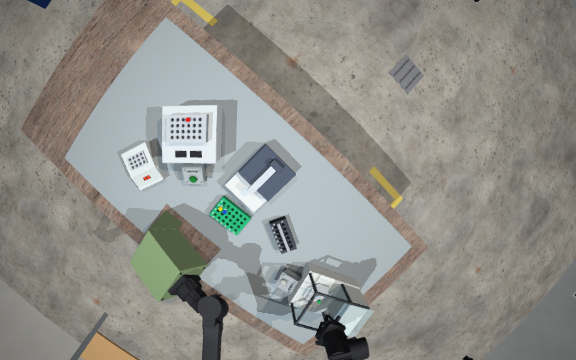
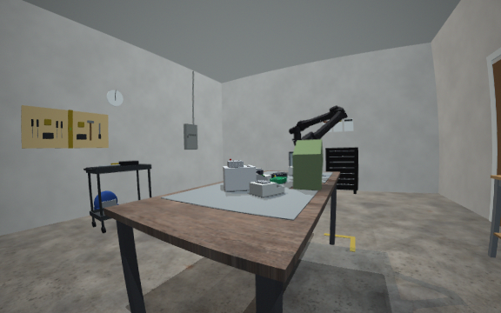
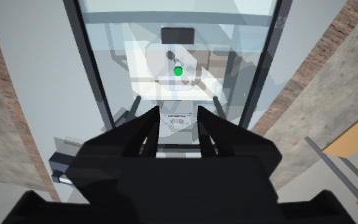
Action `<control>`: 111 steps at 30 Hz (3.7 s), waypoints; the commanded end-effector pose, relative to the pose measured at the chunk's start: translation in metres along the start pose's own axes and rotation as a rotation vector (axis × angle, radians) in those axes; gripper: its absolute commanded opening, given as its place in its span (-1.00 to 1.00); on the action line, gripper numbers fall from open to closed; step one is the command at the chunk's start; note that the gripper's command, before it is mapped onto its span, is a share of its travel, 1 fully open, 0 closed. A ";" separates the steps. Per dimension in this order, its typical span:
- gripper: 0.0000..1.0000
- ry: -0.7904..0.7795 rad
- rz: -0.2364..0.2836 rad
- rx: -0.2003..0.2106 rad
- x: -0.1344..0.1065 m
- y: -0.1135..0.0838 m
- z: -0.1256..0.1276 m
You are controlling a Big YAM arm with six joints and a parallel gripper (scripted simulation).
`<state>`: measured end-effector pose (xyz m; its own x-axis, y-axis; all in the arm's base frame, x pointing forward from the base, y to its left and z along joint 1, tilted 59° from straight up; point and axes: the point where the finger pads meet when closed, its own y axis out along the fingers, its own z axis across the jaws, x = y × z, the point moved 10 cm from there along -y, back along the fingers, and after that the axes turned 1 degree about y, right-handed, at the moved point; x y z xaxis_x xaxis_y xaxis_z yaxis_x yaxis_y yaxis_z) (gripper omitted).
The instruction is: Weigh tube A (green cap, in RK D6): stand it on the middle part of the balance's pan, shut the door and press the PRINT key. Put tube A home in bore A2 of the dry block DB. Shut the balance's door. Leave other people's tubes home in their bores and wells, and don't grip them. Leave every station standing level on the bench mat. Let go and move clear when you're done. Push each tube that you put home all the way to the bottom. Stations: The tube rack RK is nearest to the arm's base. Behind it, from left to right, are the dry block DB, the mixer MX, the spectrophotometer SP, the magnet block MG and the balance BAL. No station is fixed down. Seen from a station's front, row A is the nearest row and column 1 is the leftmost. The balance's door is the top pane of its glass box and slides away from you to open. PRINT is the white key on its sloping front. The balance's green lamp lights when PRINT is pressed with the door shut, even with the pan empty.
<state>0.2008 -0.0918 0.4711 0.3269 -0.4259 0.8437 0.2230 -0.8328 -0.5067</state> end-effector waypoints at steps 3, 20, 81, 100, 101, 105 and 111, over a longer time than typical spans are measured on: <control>-0.28 0.030 -0.009 0.018 0.010 -0.017 0.002; -0.28 0.029 -0.008 0.018 0.009 -0.041 0.002; -0.40 -0.459 -0.021 0.013 0.033 -0.035 -0.008; -0.40 -0.978 -0.019 0.003 0.060 -0.026 0.000; -0.40 -1.011 -0.019 0.003 0.060 -0.026 0.000; -0.40 -1.155 -0.010 0.001 0.047 -0.023 -0.005; -0.40 -1.331 -0.011 -0.001 0.055 -0.021 -0.005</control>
<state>0.2155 -0.0950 0.5253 0.9763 0.1648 0.1401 0.2137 -0.8354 -0.5065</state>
